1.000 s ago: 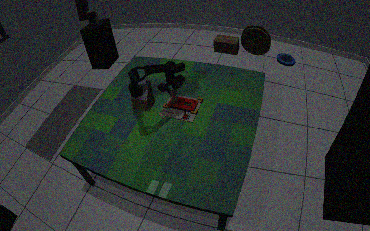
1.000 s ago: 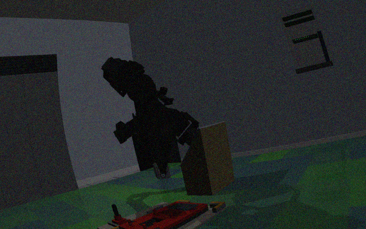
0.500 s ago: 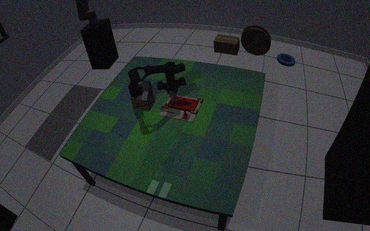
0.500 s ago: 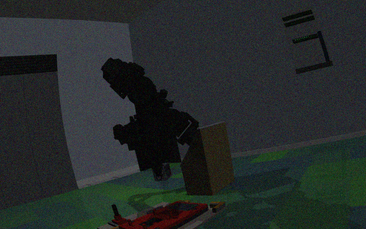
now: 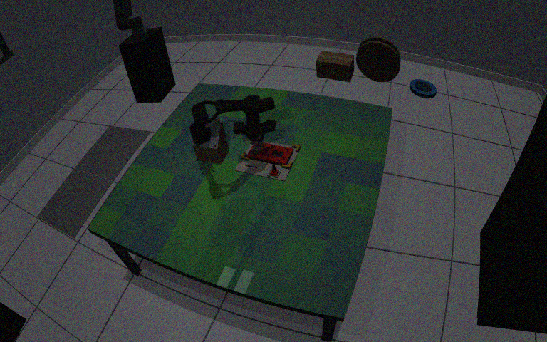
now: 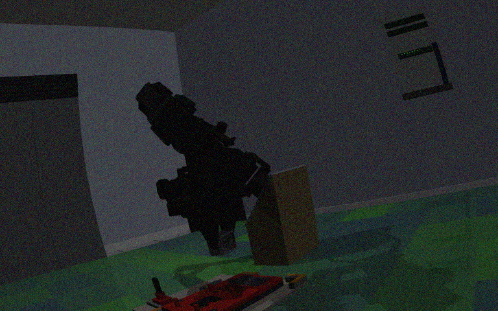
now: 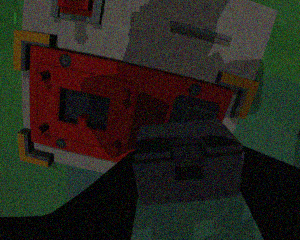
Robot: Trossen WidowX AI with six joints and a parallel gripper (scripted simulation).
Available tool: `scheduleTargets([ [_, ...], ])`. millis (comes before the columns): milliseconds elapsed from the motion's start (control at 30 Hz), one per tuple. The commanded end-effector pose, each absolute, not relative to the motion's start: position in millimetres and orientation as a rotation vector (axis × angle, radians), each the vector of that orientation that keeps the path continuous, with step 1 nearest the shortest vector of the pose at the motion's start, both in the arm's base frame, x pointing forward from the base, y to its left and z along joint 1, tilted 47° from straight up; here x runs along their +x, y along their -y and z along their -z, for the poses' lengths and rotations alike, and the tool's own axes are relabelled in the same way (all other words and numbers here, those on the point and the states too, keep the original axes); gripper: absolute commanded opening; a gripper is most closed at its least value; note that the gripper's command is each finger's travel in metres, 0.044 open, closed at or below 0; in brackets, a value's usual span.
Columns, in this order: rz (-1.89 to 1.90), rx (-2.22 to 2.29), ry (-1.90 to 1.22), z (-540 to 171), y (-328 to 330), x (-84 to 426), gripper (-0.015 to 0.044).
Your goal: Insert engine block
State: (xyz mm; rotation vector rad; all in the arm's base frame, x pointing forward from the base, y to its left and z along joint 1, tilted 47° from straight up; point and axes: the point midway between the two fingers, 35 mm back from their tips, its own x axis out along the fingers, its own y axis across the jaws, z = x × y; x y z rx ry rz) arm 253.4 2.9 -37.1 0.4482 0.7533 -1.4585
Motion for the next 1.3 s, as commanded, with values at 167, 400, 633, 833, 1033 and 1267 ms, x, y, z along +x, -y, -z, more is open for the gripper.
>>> scheduleTargets([
  [167, 1.466, 0.431, -0.757, 48, 9, 250, 0.0000],
  [400, 1.467, 0.430, -0.756, 55, 17, 249, 0.0000],
  [633, 1.467, 0.430, -0.756, 62, 24, 248, 0.0000],
  [833, 1.467, 0.430, -0.756, 68, 31, 248, 0.0000],
  [1033, 1.467, 0.429, -0.756, 75, 38, 247, 0.0000],
  [1267, 1.467, 0.429, -0.755, 83, 46, 246, 0.0000],
])
